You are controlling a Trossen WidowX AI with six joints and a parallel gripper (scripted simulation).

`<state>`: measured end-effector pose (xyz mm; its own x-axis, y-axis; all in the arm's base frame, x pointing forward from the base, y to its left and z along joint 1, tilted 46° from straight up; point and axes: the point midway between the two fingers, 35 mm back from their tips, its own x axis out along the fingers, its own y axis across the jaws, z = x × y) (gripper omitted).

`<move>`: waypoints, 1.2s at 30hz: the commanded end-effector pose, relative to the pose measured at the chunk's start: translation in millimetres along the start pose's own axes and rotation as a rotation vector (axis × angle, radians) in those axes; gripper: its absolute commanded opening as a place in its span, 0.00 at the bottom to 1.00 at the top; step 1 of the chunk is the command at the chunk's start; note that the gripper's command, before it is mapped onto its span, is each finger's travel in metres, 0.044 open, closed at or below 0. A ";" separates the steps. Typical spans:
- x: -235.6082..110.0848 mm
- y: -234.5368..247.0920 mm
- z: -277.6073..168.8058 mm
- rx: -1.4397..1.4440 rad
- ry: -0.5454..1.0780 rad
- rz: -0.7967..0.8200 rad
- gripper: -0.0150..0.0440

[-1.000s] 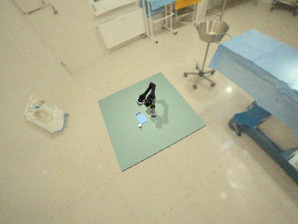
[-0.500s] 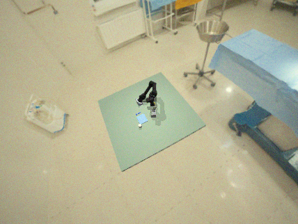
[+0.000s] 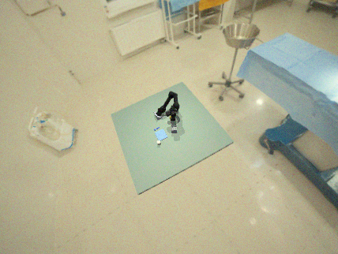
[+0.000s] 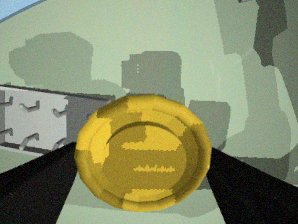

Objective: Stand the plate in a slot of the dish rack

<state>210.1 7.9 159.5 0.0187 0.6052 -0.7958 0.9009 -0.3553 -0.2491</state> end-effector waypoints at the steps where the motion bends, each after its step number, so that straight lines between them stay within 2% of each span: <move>1: 9.8 -3.9 5.8 -0.043 -0.086 -0.004 0.25; 18: 41.3 -7.0 29.1 -0.267 -0.460 0.033 0.25; 36: 58.2 1.0 38.5 -0.513 -0.782 0.183 0.25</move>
<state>195.1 15.5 93.7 0.0161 -0.0960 -0.9952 0.9990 0.0421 0.0121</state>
